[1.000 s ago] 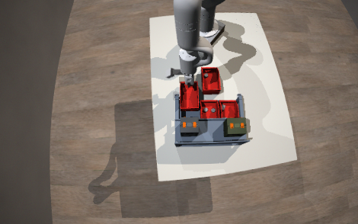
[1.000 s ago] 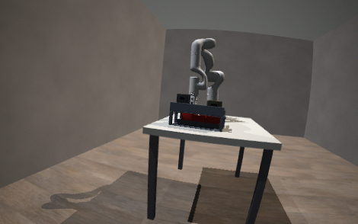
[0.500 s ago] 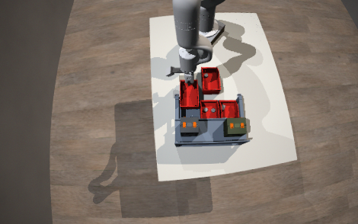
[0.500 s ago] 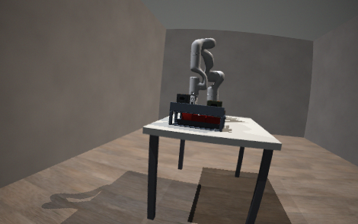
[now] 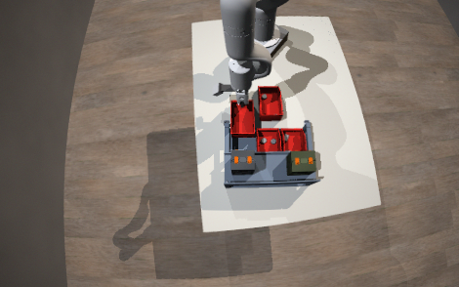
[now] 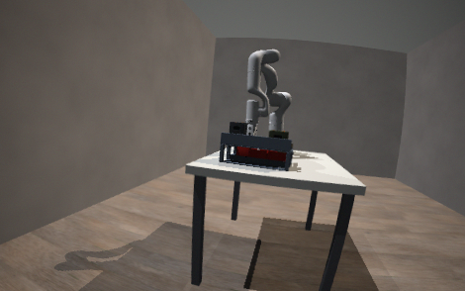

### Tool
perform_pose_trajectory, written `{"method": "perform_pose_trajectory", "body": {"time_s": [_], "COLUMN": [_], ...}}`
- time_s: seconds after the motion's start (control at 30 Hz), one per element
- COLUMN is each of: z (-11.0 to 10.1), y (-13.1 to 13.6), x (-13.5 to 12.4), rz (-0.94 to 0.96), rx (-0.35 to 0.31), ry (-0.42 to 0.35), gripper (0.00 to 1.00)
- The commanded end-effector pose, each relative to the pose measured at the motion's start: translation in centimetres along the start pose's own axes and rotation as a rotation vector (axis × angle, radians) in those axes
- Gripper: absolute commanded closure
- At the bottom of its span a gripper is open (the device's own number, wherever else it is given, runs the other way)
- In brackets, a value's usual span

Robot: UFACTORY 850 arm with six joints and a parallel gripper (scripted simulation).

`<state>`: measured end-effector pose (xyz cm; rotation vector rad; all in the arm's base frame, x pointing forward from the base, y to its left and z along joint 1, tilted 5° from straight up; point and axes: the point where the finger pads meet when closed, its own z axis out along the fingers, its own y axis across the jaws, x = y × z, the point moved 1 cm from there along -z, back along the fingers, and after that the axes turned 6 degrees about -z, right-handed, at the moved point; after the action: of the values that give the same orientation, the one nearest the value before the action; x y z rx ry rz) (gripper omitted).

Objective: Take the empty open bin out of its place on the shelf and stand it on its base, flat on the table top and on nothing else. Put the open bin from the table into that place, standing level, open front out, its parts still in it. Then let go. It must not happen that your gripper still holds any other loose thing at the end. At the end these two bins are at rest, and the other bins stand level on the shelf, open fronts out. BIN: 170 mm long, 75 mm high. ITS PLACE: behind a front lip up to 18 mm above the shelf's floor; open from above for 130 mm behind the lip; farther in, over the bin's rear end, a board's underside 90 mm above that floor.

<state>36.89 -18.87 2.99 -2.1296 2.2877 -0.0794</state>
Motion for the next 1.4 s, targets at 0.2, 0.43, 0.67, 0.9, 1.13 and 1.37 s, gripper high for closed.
{"method": "perform_pose_trajectory", "body": {"time_s": [0.2, 0.43, 0.67, 0.9, 1.13, 1.37], "z": [0.0, 0.0, 0.0, 0.0, 0.0, 0.0], "y": [1.1, 1.5, 2.0, 2.1, 2.1, 2.1], "x": [-0.1, -0.2, -0.2, -0.2, -0.2, -0.2], "rz": [0.0, 0.0, 0.0, 0.0, 0.0, 0.0], "rx": [0.011, 0.011, 0.011, 0.011, 0.011, 0.011], "ry": [0.032, 0.032, 0.032, 0.032, 0.032, 0.032], "gripper": [1.0, 1.0, 1.0, 1.0, 1.0, 1.0]}}
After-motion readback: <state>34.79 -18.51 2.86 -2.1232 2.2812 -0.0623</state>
